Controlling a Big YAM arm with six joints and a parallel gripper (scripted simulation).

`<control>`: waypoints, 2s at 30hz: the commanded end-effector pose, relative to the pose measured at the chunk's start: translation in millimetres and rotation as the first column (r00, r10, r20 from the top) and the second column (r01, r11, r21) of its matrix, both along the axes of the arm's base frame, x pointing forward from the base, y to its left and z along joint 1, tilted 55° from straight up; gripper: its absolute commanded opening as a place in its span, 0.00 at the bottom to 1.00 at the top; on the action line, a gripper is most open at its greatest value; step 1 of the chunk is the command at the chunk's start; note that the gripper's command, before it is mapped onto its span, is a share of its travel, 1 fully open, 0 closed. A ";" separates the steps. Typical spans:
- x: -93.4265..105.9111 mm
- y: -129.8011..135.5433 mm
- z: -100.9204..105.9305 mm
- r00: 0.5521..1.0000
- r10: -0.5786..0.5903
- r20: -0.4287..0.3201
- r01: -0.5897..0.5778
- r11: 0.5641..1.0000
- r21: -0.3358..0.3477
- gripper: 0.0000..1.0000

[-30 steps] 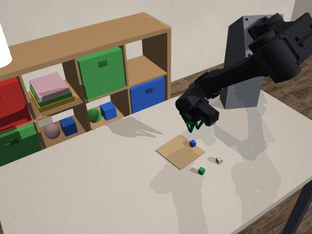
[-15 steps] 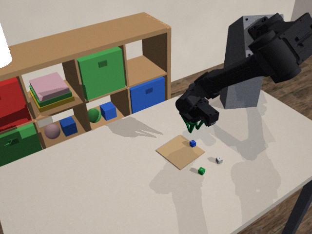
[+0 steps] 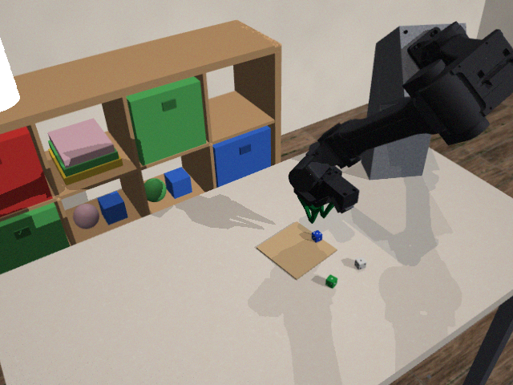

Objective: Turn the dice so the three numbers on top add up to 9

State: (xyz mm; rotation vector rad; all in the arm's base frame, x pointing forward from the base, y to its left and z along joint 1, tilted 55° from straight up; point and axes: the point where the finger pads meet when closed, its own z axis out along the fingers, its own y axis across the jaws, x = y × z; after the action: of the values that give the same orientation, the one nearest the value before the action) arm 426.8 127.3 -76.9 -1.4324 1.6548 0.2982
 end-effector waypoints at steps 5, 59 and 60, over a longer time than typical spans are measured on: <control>1.3 13.0 -8.9 1.000 0.006 -0.011 -0.006 1.000 0.007 0.34; 11.5 31.8 -24.3 1.000 0.007 -0.013 -0.007 1.000 0.006 0.34; 11.5 31.8 -24.3 1.000 0.007 -0.013 -0.007 1.000 0.006 0.34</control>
State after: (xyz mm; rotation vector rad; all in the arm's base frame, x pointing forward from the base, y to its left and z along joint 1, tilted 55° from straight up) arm 440.7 154.8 -100.2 -1.4332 1.6599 0.3089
